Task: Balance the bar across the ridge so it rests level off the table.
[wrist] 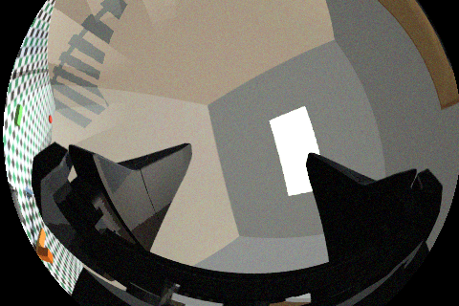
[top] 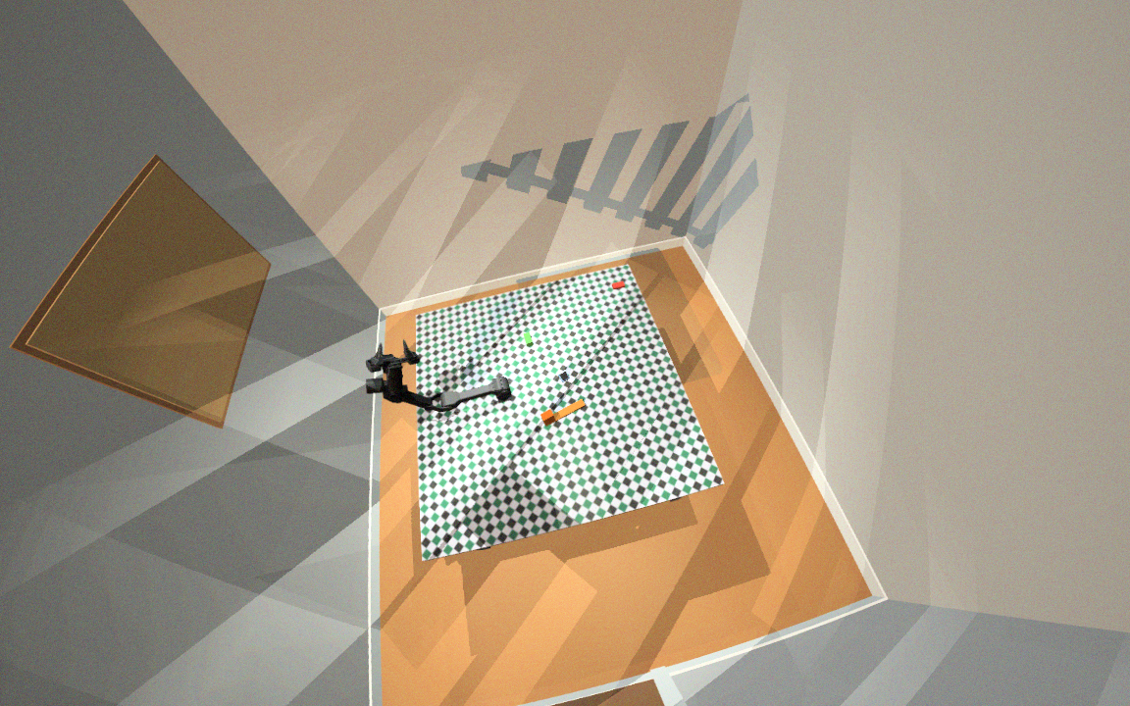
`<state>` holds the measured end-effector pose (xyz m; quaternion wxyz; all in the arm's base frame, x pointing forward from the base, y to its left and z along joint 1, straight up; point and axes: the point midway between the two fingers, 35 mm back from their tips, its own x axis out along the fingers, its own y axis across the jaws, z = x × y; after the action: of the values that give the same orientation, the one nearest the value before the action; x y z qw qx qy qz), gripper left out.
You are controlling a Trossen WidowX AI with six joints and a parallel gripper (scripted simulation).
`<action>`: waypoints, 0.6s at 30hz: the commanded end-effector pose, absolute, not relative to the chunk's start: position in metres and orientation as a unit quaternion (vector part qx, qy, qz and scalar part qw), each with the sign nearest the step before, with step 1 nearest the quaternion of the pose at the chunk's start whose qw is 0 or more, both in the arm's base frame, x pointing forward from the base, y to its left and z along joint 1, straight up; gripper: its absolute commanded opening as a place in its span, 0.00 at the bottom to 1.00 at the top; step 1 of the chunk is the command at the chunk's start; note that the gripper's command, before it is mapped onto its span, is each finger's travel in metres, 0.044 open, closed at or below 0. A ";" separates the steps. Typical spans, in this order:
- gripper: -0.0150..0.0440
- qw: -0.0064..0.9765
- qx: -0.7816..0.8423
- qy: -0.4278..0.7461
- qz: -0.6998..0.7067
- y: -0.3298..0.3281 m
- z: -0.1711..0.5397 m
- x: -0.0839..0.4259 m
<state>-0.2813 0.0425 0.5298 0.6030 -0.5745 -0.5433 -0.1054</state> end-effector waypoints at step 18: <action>0.79 0.711 -0.584 -0.392 -0.008 0.062 0.562 -0.134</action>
<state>-0.1614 0.0600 0.5601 0.6905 -0.5854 -0.4241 -0.0236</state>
